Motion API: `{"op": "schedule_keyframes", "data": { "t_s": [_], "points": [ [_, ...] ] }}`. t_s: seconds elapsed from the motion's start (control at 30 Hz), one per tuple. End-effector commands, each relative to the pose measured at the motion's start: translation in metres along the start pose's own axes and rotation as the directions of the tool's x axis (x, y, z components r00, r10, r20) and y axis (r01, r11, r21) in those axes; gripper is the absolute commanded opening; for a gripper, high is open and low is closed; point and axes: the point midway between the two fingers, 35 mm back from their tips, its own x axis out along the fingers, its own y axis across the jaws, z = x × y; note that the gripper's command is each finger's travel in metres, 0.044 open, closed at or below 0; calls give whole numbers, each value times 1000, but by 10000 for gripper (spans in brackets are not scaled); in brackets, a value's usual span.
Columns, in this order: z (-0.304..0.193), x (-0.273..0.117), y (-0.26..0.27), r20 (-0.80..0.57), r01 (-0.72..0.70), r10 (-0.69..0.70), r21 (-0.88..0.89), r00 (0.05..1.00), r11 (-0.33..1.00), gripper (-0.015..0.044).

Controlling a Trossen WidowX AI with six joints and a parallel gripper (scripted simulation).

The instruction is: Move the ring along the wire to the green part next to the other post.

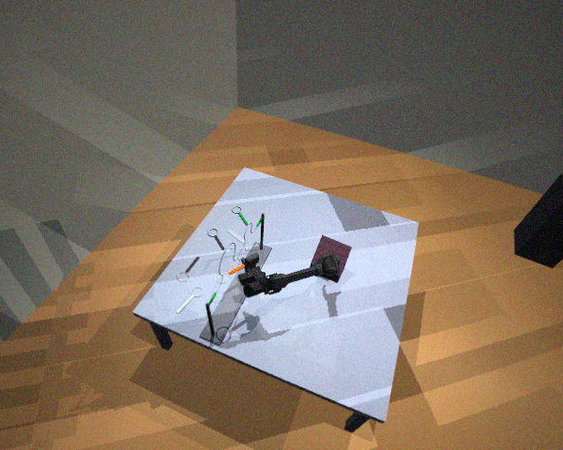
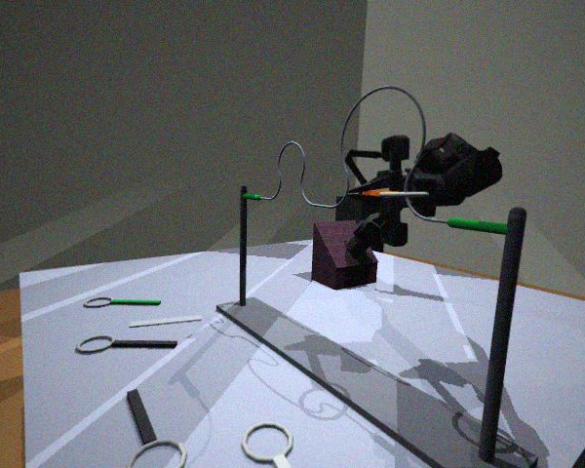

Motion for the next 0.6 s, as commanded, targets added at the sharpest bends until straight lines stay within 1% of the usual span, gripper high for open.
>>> {"op": "schedule_keyframes", "data": {
  "t_s": [0.0, 0.57],
  "points": [
    [1, -2, -9, 5, 20, -20, -8, 1000, 1000, -150],
    [2, -3, -22, 5, 52, -52, -79, 999, 995, -150]
  ]
}}
